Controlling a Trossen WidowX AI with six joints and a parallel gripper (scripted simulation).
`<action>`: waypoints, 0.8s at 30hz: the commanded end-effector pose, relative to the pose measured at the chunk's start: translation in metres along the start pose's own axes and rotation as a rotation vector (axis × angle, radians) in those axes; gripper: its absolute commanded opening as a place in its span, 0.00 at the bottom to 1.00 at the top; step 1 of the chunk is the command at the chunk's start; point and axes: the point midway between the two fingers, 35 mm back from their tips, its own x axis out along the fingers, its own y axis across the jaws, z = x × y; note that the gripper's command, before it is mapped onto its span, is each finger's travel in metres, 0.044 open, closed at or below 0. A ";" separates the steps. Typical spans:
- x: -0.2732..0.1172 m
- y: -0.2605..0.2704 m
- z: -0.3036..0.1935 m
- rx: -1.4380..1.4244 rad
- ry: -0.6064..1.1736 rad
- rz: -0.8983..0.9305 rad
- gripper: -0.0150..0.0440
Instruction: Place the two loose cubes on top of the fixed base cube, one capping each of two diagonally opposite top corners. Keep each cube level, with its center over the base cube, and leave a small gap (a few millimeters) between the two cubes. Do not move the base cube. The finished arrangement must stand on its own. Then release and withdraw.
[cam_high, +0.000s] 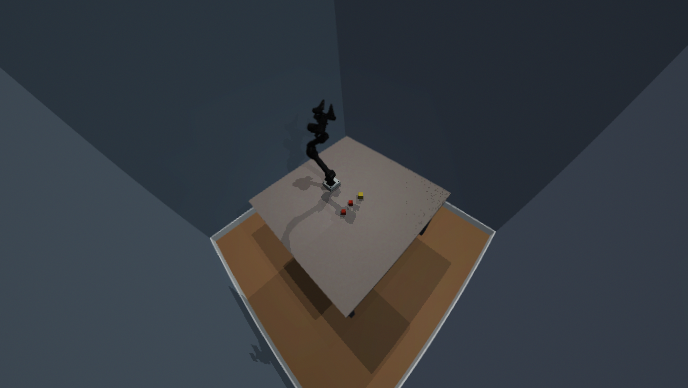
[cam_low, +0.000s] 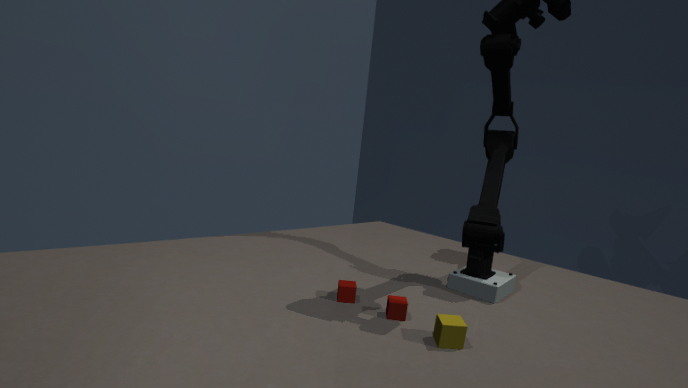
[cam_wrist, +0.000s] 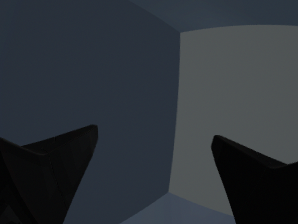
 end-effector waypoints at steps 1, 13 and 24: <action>0.000 0.000 -0.002 0.006 0.006 -0.001 0.89; -0.040 0.024 -0.140 0.374 0.430 -0.096 0.70; -0.138 0.072 -0.273 0.805 0.948 -0.322 0.70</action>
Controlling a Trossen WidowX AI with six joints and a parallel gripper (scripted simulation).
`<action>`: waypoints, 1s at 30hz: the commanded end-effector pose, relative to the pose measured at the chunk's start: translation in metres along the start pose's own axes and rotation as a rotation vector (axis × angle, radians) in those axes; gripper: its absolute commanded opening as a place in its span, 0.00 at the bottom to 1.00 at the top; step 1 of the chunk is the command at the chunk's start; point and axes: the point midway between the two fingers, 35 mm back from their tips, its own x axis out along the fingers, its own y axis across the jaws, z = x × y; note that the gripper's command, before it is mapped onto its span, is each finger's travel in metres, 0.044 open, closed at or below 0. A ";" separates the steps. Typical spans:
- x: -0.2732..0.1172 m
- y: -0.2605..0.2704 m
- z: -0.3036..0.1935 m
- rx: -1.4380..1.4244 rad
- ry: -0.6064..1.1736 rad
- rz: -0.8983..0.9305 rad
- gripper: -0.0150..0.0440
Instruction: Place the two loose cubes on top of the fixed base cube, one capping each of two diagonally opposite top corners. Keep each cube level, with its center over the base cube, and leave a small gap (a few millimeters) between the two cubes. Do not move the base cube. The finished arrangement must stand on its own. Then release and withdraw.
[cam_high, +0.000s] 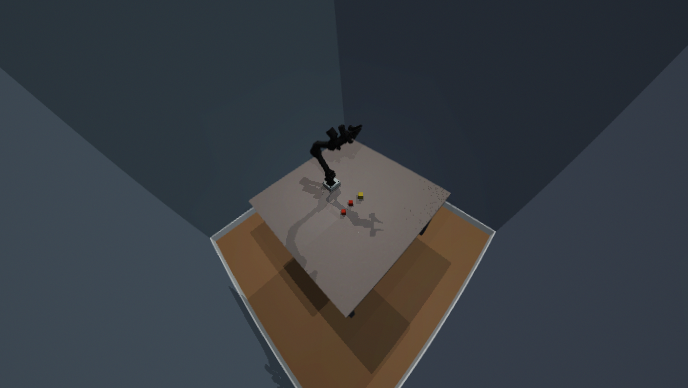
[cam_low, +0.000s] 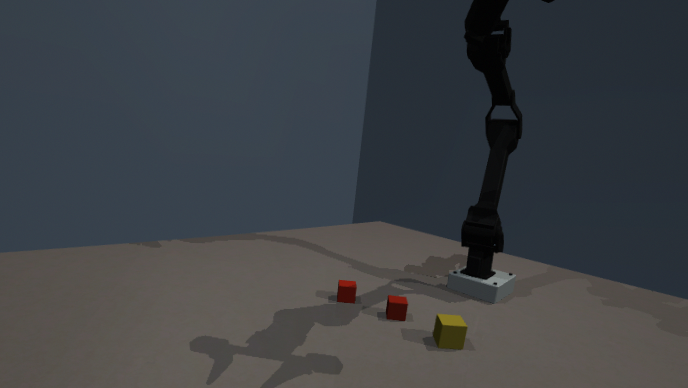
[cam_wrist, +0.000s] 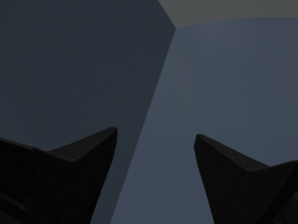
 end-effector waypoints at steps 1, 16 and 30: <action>0.001 -0.023 -0.063 0.162 0.182 -0.097 0.70; -0.083 -0.067 -0.267 0.674 0.832 -0.580 0.70; -0.237 -0.043 -0.369 0.980 1.427 -1.150 0.70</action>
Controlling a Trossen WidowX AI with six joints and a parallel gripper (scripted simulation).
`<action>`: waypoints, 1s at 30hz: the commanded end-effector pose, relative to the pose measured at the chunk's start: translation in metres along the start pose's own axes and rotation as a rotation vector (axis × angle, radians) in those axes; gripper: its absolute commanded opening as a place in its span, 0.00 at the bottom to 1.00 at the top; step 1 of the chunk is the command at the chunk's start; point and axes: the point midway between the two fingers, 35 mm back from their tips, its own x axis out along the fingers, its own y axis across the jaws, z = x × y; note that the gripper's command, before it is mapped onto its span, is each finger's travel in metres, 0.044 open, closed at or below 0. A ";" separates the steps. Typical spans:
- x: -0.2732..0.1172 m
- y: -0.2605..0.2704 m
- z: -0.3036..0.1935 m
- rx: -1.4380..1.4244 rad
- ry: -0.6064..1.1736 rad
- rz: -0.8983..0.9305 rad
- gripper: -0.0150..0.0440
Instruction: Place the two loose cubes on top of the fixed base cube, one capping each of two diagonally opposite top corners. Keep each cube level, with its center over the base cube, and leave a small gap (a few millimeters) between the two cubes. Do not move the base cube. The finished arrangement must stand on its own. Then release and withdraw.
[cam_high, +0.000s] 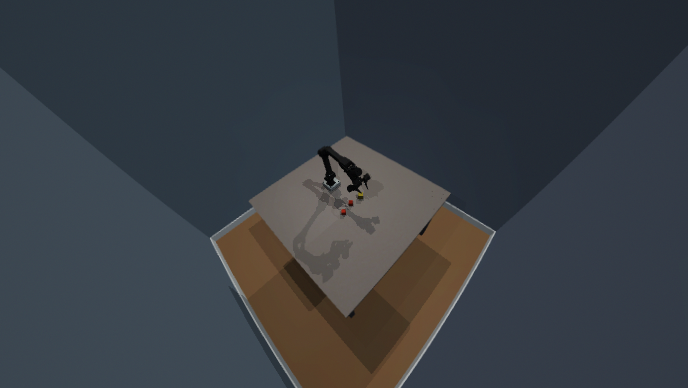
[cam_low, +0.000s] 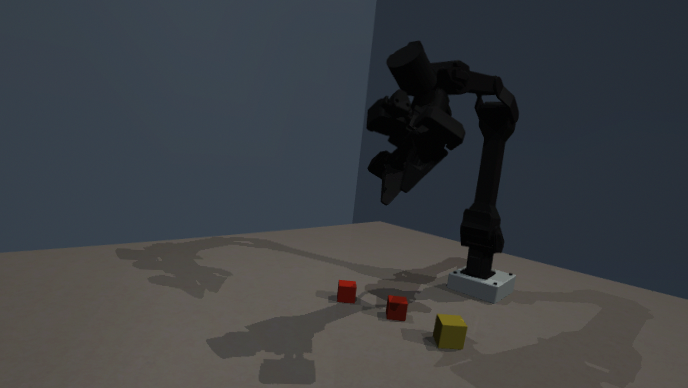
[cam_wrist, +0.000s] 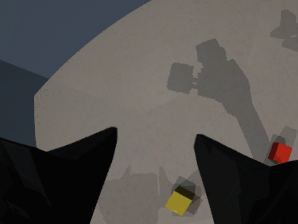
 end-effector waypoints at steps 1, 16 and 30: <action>0.014 -0.040 -0.028 0.106 0.130 -0.175 0.70; 0.011 -0.110 -0.084 0.286 0.379 -0.548 0.70; 0.060 -0.139 -0.111 0.285 0.379 -0.548 0.70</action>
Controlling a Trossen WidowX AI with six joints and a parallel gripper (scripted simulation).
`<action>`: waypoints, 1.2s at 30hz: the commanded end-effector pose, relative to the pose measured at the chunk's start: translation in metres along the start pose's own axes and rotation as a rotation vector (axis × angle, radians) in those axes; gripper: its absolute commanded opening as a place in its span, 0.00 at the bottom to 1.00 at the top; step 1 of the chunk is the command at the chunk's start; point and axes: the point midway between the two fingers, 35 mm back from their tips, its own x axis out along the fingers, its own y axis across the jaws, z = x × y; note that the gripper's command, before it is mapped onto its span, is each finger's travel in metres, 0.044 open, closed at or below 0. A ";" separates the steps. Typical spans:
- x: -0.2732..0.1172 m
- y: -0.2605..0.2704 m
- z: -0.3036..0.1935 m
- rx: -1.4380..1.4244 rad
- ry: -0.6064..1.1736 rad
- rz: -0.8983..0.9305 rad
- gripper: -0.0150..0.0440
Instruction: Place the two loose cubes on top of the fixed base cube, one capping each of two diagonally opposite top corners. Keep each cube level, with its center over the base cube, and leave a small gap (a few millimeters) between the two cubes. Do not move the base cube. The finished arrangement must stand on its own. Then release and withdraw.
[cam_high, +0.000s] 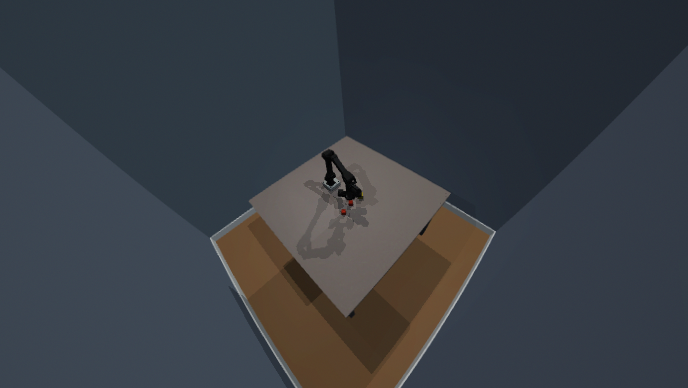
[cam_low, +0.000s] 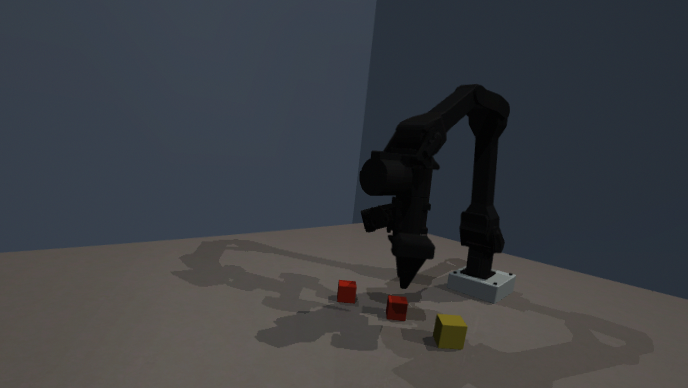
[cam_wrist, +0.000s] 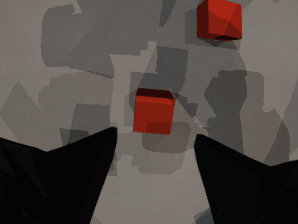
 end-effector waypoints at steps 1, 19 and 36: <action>0.005 0.001 0.002 0.002 -0.011 0.006 0.70; 0.035 0.001 0.002 0.002 -0.011 0.006 0.70; 0.050 0.001 0.002 0.002 -0.011 0.006 0.44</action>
